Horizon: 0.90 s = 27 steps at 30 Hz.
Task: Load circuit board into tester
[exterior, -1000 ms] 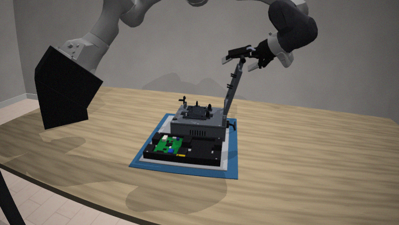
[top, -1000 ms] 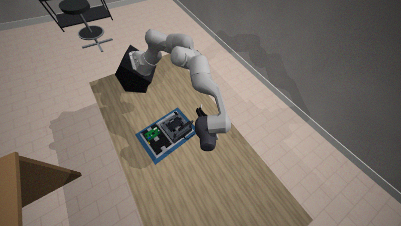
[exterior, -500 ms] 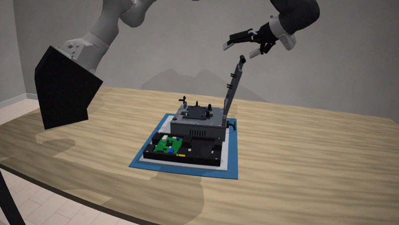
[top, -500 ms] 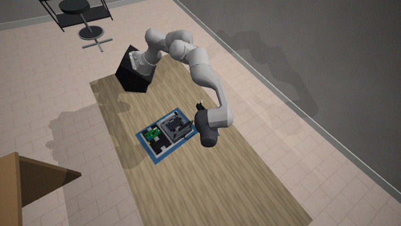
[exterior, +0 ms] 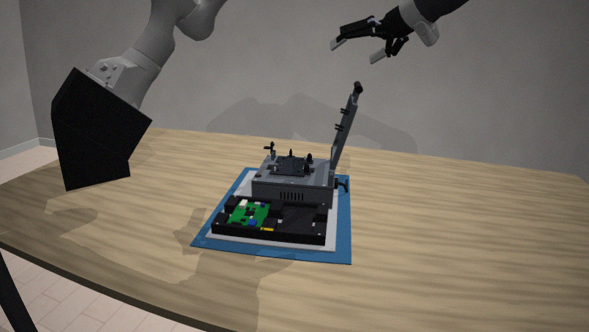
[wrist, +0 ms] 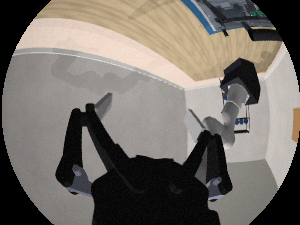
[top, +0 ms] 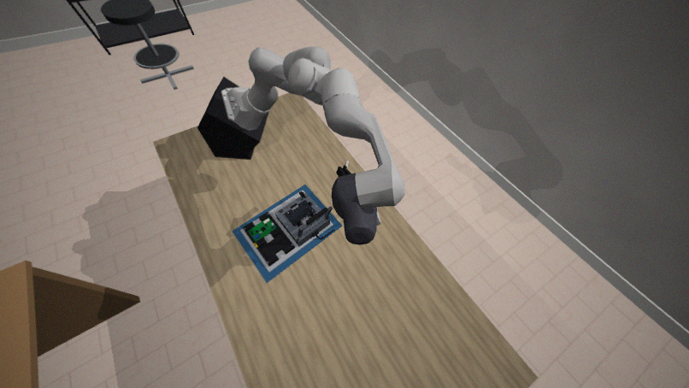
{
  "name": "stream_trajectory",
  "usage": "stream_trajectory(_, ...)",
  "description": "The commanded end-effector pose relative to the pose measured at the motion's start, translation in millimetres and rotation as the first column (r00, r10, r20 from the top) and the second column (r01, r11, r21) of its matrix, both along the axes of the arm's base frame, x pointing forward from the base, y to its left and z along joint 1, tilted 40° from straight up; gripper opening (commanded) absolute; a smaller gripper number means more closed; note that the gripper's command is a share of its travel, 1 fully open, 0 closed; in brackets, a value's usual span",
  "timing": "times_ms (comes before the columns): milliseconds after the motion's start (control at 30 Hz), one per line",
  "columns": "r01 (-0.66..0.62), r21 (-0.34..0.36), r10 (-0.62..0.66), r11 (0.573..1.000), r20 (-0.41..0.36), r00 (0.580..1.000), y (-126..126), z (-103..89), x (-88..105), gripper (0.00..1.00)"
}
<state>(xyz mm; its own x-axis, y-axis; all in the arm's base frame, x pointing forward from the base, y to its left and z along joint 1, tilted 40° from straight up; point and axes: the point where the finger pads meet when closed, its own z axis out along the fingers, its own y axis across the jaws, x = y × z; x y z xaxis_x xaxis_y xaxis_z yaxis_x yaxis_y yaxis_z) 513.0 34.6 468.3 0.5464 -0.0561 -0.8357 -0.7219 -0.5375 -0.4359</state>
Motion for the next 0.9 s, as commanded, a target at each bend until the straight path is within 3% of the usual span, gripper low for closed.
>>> stream_trajectory(0, -0.007, -0.001, 0.007, 1.0, -0.026, 1.0, -3, 8.7, -8.2, 1.0)
stream_trajectory(300, -0.005, -0.002, 0.005, 1.0, -0.026, 1.0, -5, 9.6, -9.0, 1.0)
stream_trajectory(433, 0.027, -0.02, -0.027, 0.999, -0.02, 0.999, -15, 0.6, -10.9, 1.0)
stream_trajectory(533, 0.086, -0.055, -0.086, 0.995, -0.005, 0.996, -35, -17.2, -18.0, 1.0)
stream_trajectory(733, 0.283, -0.166, -0.277, 0.945, 0.059, 0.959, -105, -76.8, -41.6, 1.0)
stream_trajectory(800, 0.283, -0.166, -0.277, 0.945, 0.059, 0.959, -105, -76.8, -41.6, 1.0)
stream_trajectory(833, 0.338, -0.192, -0.328, 0.921, 0.079, 0.941, -123, -93.2, -46.6, 1.0)
stream_trajectory(867, 0.338, -0.192, -0.328, 0.921, 0.079, 0.941, -123, -93.2, -46.6, 1.0)
